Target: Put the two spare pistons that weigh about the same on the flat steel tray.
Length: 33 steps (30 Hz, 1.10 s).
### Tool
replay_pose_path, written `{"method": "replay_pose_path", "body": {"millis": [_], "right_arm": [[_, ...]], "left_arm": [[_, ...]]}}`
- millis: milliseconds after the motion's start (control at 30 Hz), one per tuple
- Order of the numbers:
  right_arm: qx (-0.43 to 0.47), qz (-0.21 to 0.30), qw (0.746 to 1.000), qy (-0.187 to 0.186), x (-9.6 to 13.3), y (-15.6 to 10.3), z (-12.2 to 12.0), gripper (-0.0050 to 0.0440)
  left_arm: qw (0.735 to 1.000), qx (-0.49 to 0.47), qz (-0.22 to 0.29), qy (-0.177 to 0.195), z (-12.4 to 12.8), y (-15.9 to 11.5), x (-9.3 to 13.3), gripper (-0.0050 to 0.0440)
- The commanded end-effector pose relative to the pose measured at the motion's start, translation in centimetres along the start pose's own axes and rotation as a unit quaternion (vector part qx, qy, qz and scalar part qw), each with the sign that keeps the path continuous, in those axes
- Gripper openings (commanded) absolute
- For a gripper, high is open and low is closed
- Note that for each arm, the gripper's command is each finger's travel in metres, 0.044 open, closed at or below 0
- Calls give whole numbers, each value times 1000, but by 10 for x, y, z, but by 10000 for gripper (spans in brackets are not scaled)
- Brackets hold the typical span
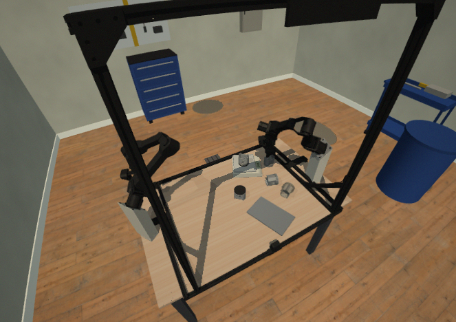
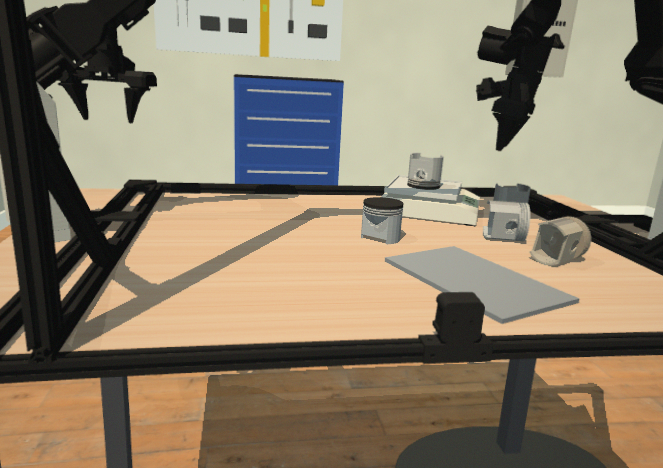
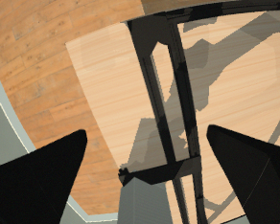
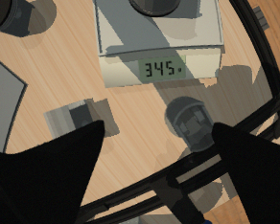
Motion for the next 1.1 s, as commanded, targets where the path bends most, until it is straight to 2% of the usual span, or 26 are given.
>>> {"method": "replay_pose_path", "body": {"millis": [0, 267, 1067], "right_arm": [[7, -18, 1000, 7, -7, -2, -7, 378], [66, -104, 992, 17, -34, 6, -32, 378], [60, -98, 993, 22, -38, 5, -33, 378]], "left_arm": [[1000, 0, 0, -1, 0, 0, 0, 440], [1000, 0, 0, -1, 0, 0, 0, 440], [1000, 0, 0, -1, 0, 0, 0, 440]]}}
Point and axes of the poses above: on each arm, the point midway between the two fingers, 35 mm back from their tips, its own x axis back along the fingers, its own z axis across the jaws, y = z × x, the point moved 9 cm from there along x, back along the fingers
